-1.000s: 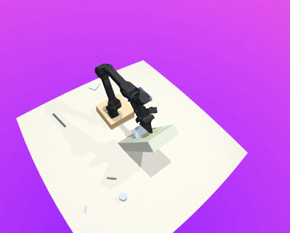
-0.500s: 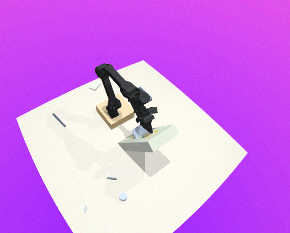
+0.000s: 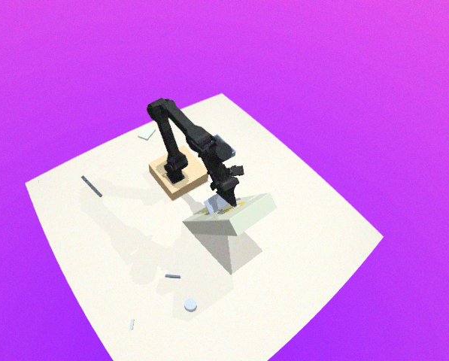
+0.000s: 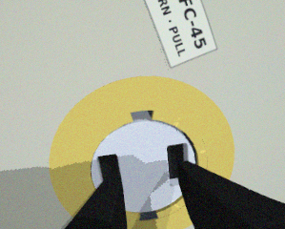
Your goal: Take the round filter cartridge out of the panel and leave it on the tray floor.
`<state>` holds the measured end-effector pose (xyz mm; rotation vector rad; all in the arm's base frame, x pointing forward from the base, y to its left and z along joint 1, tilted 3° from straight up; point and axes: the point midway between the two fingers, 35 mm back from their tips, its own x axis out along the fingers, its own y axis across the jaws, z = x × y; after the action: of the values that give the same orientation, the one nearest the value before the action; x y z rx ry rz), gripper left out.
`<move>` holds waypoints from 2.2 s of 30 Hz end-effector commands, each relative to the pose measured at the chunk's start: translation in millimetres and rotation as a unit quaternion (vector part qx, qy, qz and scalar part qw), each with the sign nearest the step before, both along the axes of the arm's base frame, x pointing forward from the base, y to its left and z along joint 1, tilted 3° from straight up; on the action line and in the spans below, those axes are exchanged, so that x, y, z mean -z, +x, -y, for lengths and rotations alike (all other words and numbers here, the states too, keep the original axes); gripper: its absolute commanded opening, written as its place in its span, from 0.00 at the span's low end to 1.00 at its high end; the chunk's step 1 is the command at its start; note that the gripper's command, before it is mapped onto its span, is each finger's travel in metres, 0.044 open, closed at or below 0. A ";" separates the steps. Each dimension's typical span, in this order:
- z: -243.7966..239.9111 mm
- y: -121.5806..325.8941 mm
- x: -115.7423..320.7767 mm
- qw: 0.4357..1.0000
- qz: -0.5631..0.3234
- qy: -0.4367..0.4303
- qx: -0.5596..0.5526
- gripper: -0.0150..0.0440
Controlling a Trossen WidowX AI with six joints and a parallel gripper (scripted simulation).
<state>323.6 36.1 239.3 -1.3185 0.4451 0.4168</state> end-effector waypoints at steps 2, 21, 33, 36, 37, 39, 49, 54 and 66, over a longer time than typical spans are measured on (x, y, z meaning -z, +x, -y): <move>-0.3 -0.7 1.4 1.000 -0.001 -0.001 -0.002 0.45; -0.6 1.9 2.8 1.000 -0.001 -0.001 -0.002 0.45; -0.6 2.7 1.6 1.000 -0.001 -0.001 -0.002 0.45; -0.6 2.8 1.5 1.000 -0.001 -0.001 -0.002 0.45; -0.6 2.8 1.5 1.000 -0.001 -0.001 -0.002 0.45; -0.6 2.9 1.6 1.000 -0.001 -0.001 -0.002 0.45; -0.8 6.1 3.5 1.000 -0.001 -0.001 -0.002 0.45; -1.0 11.1 6.7 1.000 -0.001 -0.001 -0.002 0.45; -1.1 13.9 8.3 1.000 -0.001 -0.001 -0.002 0.45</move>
<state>334.5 37.5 232.3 -1.3179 0.4456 0.4225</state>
